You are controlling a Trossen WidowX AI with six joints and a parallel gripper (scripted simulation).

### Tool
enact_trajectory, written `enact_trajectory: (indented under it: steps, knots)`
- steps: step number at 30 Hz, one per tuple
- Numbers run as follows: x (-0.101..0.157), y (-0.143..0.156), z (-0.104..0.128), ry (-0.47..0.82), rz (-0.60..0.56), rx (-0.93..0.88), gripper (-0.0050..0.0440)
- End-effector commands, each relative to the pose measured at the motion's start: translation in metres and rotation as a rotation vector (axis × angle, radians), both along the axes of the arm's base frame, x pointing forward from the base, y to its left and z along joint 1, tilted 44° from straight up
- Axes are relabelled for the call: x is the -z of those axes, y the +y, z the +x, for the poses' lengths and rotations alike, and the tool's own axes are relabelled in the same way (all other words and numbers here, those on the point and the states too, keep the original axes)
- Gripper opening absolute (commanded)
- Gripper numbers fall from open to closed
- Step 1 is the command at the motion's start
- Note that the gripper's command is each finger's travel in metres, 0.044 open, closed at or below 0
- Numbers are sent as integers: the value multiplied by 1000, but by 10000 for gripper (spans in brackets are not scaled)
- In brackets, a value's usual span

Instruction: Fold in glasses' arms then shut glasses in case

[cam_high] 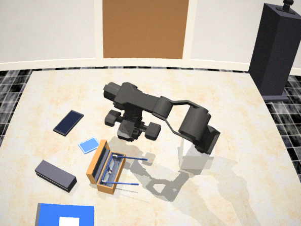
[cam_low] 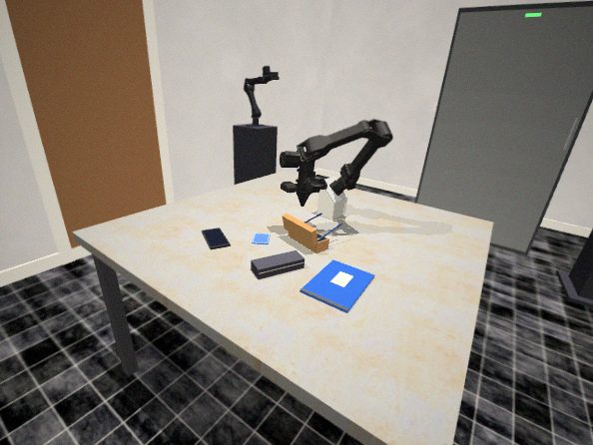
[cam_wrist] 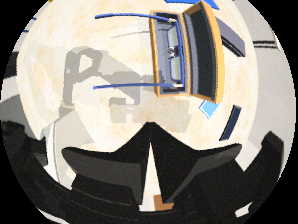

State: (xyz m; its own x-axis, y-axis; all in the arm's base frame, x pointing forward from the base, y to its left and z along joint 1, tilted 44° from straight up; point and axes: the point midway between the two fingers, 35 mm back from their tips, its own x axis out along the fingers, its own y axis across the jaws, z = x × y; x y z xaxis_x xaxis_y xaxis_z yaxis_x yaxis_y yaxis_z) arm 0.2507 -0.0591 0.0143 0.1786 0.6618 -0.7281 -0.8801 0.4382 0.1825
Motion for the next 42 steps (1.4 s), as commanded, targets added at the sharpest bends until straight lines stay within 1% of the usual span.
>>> enact_trajectory:
  steps: [1, 7, 8, 10, 13, 27, 42]
  knots:
    - [2, 7, -4, -2, 20, -49, 0]
    - [4, 9, -3, -1, 20, -48, 0]
    - [10, 14, -1, -1, 19, -48, 0]
    - [29, 35, 0, 15, 29, -48, 0]
    - [37, 41, 4, -2, 20, -48, 0]
    - [38, 42, 4, -2, 20, -48, 0]
    - [30, 49, 9, -2, 20, -48, 0]
